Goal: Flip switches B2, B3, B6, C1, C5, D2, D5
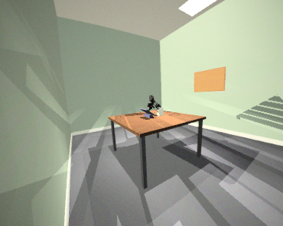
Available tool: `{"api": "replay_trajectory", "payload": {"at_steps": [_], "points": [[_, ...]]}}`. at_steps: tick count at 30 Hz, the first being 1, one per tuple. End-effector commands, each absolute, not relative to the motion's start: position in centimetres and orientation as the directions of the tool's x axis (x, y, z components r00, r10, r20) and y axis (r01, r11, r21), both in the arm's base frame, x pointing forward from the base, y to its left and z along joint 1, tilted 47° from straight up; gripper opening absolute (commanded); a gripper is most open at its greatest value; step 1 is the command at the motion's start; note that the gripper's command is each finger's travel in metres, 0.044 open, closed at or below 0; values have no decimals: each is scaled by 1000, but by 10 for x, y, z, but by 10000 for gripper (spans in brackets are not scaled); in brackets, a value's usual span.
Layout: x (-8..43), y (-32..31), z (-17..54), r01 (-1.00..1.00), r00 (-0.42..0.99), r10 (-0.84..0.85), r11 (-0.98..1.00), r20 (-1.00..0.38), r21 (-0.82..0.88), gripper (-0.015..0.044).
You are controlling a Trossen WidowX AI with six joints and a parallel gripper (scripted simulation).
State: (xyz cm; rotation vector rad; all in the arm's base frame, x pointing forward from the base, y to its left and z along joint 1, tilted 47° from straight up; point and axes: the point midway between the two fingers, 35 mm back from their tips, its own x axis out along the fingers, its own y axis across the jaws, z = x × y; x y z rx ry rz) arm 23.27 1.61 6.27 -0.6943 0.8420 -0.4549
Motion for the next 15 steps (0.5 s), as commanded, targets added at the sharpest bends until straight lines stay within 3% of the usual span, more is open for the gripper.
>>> {"api": "replay_trajectory", "payload": {"at_steps": [1, 15], "points": [[234, 14, 60, 88, 593, -614, 693, -521, -716, 0], [242, 6, 53, 88, 593, -613, 693, -522, -715, 0]]}}
